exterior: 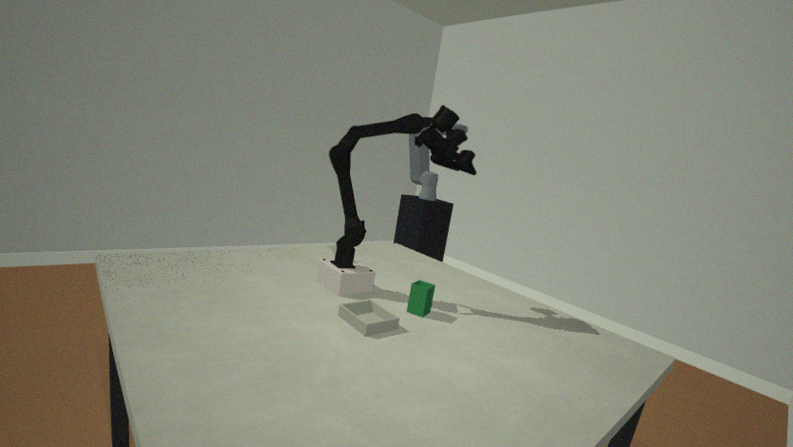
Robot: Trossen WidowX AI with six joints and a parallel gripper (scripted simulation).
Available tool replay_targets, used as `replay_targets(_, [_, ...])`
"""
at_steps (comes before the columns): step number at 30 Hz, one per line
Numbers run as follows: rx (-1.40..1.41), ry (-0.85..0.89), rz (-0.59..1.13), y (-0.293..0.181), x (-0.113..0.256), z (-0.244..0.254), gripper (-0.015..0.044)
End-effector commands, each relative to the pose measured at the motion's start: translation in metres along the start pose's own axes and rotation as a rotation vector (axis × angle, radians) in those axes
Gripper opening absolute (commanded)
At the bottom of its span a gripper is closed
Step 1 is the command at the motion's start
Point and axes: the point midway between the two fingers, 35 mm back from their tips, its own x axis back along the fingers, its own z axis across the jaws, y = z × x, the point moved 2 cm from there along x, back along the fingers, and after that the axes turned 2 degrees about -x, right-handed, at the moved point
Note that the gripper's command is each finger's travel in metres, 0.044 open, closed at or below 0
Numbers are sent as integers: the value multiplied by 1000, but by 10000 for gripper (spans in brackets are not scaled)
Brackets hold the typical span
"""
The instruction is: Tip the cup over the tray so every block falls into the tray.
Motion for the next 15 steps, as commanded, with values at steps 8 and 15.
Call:
replay_targets(8, [-117, -185, 38, -59, 7, -26, 440])
replay_targets(15, [-187, -300, 55, -99, 13, -39, 440])
